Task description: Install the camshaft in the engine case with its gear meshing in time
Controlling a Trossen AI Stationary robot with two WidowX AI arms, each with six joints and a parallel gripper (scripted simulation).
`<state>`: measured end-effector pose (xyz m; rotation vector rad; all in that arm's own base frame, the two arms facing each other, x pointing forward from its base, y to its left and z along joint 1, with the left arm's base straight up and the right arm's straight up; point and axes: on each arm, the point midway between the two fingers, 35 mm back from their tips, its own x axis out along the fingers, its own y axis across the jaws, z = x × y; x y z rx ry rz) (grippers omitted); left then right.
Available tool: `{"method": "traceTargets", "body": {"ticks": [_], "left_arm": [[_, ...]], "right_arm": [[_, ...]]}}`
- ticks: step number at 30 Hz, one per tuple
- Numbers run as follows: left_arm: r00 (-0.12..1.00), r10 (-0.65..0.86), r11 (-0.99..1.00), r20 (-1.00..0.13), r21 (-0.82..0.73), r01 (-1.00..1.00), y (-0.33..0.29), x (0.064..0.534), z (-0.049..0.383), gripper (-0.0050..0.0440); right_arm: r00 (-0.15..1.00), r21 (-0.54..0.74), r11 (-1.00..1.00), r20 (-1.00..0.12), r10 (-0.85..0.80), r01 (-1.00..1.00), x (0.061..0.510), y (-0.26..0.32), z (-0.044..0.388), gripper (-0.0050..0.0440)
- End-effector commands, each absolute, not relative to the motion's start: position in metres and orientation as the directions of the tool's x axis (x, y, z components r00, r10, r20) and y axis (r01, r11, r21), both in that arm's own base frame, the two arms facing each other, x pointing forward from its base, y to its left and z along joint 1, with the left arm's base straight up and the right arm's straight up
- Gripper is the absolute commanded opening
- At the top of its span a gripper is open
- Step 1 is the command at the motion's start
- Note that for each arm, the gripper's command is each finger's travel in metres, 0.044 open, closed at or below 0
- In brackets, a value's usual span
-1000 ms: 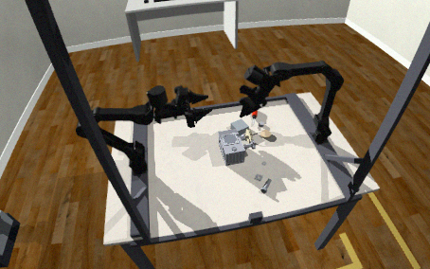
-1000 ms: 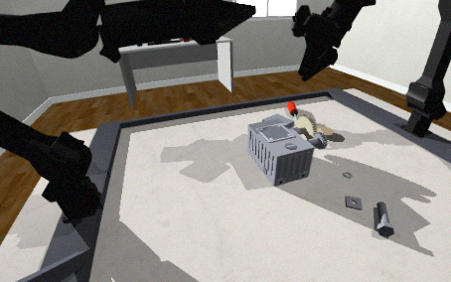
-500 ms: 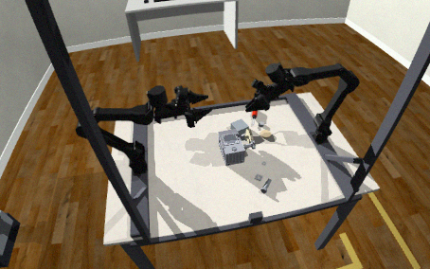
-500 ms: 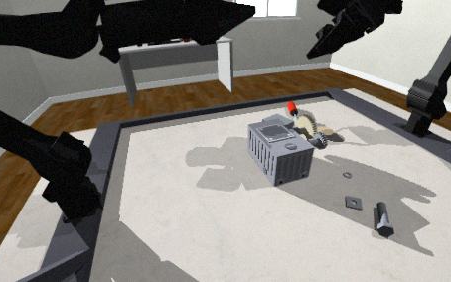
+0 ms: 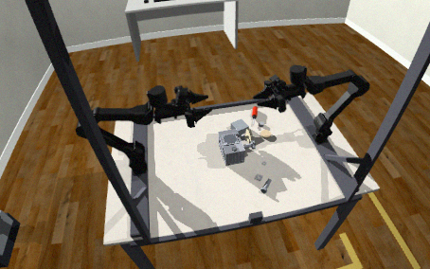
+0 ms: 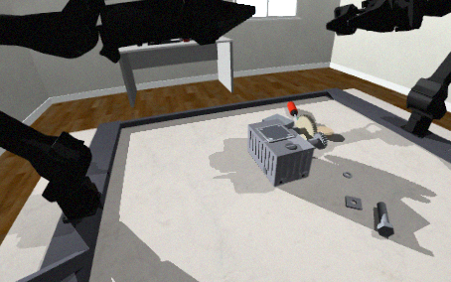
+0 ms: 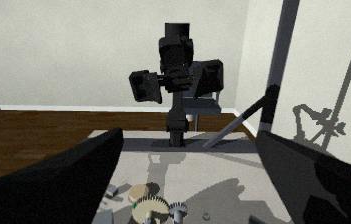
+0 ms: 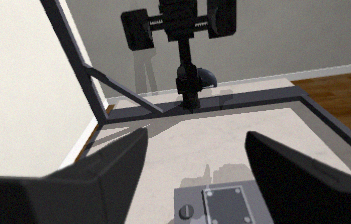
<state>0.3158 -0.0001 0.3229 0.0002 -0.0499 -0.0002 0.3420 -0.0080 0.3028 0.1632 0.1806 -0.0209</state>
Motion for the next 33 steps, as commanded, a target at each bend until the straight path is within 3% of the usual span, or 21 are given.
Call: {"method": "traceTargets", "body": {"ticks": [1,9,15,33], "left_arm": [[0.998,0.003,1.000,0.068,0.000,-0.003,0.002,0.313,0.329,0.0400],[0.997,0.003,1.000,0.071,0.000,-0.003,0.002,0.313,0.330,0.0400],[0.997,0.003,1.000,0.072,0.000,-0.003,0.002,0.313,0.330,0.0400],[0.997,0.003,1.000,0.072,0.000,-0.003,0.002,0.313,0.330,0.0400]], "right_arm": [[0.999,0.091,0.996,-0.052,-0.006,0.011,0.329,-0.005,0.317,0.0273],[0.993,-0.026,1.000,0.115,0.004,-0.001,0.307,0.002,0.333,0.0273],[0.998,0.006,1.000,0.061,-0.008,0.008,0.315,-0.002,0.324,0.0273],[0.998,0.005,1.000,0.068,-0.006,0.005,0.314,-0.002,0.327,0.0273]]}}
